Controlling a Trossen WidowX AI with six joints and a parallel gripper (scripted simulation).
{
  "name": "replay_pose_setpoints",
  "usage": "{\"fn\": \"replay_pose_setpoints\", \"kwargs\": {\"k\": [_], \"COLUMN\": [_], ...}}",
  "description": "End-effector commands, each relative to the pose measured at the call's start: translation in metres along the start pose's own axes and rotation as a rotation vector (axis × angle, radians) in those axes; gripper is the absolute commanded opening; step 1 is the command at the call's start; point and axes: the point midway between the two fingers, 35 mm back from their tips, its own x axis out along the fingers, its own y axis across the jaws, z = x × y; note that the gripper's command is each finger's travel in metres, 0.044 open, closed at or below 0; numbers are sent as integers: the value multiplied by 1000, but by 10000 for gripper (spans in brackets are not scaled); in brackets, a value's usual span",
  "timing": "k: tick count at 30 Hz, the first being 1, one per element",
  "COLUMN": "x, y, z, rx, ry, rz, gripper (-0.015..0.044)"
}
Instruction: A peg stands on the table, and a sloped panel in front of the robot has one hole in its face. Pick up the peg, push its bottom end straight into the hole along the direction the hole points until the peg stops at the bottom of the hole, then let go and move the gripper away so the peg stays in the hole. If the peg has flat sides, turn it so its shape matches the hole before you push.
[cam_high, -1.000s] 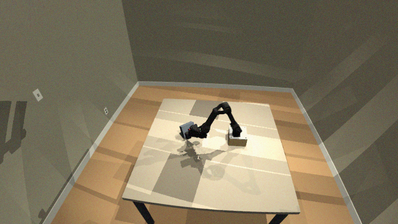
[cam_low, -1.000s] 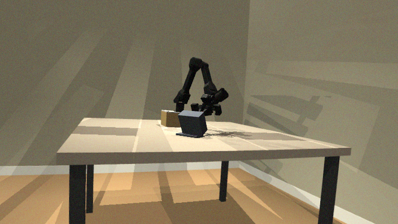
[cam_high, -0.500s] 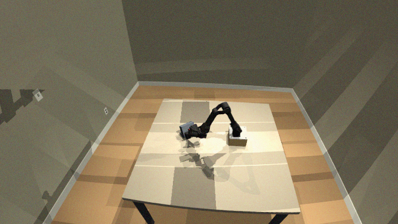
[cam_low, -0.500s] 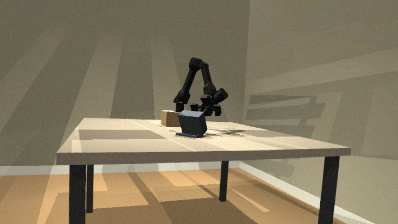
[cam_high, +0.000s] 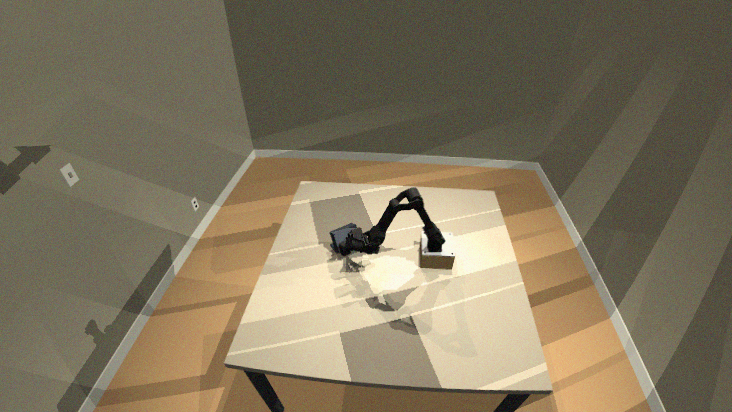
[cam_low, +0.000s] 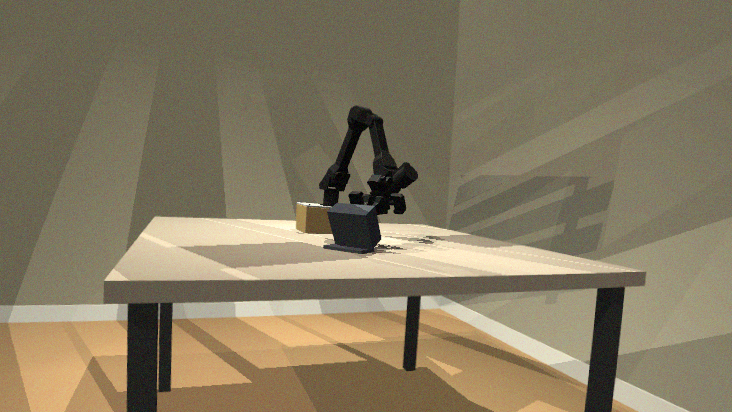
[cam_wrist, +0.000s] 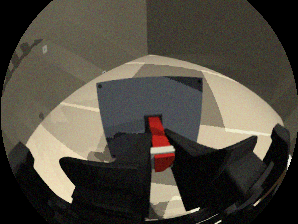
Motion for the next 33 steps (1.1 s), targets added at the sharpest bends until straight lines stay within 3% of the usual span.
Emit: {"fn": "replay_pose_setpoints", "kwargs": {"k": [1,33], "x": [3,14], "y": [0,-1], "z": [-1,0], "rx": [-4,1], "ry": [1,-2], "rz": [-2,-2], "gripper": [0,0]}}
